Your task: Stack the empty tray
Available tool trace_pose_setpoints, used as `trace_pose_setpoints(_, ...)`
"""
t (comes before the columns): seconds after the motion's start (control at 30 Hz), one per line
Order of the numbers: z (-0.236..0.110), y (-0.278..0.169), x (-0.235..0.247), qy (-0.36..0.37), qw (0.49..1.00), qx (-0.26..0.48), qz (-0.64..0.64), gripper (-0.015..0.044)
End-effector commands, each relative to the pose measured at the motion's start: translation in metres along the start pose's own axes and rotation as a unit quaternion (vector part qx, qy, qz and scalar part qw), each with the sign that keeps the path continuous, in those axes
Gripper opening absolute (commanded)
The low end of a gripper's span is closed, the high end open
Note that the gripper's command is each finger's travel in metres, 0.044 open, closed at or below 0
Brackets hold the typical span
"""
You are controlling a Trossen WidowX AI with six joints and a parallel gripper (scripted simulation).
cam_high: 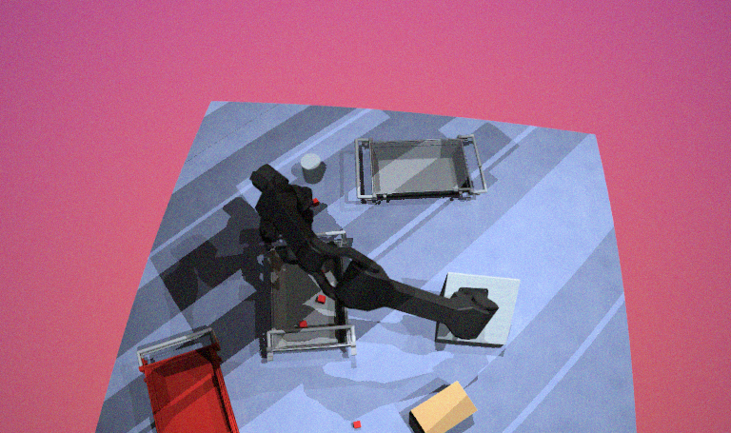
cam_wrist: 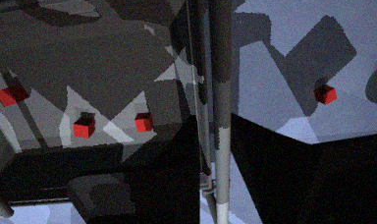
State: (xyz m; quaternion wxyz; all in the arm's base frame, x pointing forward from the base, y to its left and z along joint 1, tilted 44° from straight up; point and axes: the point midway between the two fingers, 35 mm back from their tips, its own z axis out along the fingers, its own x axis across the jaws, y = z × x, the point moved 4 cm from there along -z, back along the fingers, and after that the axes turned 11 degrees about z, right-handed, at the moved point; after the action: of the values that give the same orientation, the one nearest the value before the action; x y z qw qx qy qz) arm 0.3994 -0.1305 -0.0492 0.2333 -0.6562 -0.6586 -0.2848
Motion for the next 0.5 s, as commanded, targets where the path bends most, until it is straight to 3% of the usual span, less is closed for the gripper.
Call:
trace_pose_setpoints(0.0, 0.007, -0.003, 0.015, 0.004, 1.0, 0.006, 0.001, 0.0086)
trace_pose_setpoints(0.27, 0.024, -0.007, 0.036, 0.005, 1.0, 0.006, 0.001, 0.0086)
trace_pose_setpoints(0.47, 0.005, -0.005, 0.033, 0.004, 1.0, 0.006, 0.001, 0.0086)
